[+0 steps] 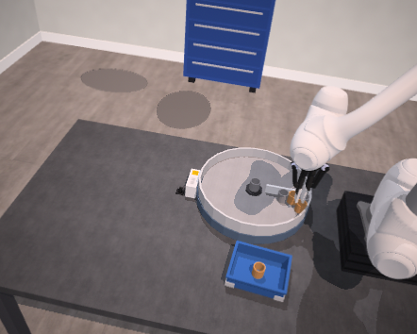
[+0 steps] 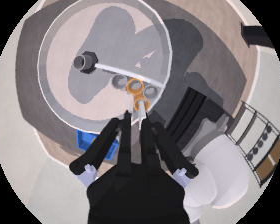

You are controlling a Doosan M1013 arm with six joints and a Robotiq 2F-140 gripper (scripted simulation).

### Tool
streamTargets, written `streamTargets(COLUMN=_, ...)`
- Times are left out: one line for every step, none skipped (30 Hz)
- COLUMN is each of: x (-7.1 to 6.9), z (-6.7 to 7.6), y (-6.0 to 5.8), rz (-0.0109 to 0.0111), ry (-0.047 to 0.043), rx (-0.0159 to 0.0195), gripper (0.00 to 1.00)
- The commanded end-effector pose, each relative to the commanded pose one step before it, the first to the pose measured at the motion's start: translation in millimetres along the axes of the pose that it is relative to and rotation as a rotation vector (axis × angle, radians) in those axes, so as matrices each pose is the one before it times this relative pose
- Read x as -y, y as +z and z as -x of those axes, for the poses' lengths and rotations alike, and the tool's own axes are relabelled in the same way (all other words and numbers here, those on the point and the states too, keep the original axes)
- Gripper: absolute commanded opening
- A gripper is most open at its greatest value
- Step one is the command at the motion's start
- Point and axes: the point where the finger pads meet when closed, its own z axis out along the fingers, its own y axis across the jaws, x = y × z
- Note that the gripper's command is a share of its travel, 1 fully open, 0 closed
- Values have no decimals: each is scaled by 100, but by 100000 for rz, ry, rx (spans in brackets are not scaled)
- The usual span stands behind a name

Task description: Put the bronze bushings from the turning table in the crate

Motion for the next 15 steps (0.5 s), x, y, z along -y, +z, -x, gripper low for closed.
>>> streamTargets(x=189, z=-109, y=12, rz=132, ry=-222, rx=-249, gripper=10)
streamTargets(x=0, z=0, y=9, rz=0, ry=0, rx=0, gripper=10)
streamTargets(x=-2, z=1, y=50, rz=0, ry=0, rx=0, gripper=10)
streamTargets(x=-5, z=3, y=103, rz=0, ry=0, rx=0, gripper=10)
streamTargets(x=-8, z=4, y=145, rz=0, ry=0, rx=0, gripper=10)
streamTargets(x=-8, z=4, y=159, rz=0, ry=0, rx=0, gripper=10)
streamTargets(x=0, z=0, y=0, rz=0, ry=0, rx=0, gripper=10)
streamTargets(x=0, z=0, y=0, rz=0, ry=0, rx=0, gripper=10)
streamTargets(x=-7, z=4, y=142, rz=0, ry=0, rx=0, gripper=10)
streamTargets(x=-6, z=3, y=101, rz=0, ry=0, rx=0, gripper=10)
streamTargets(x=-3, z=1, y=49, rz=0, ry=0, rx=0, gripper=10)
streamTargets(x=-1, z=0, y=9, rz=0, ry=0, rx=0, gripper=10)
streamTargets(x=0, z=0, y=0, rz=0, ry=0, rx=0, gripper=10)
streamTargets(x=0, z=0, y=0, rz=0, ry=0, rx=0, gripper=10)
streamTargets(x=0, z=0, y=0, rz=0, ry=0, rx=0, gripper=10)
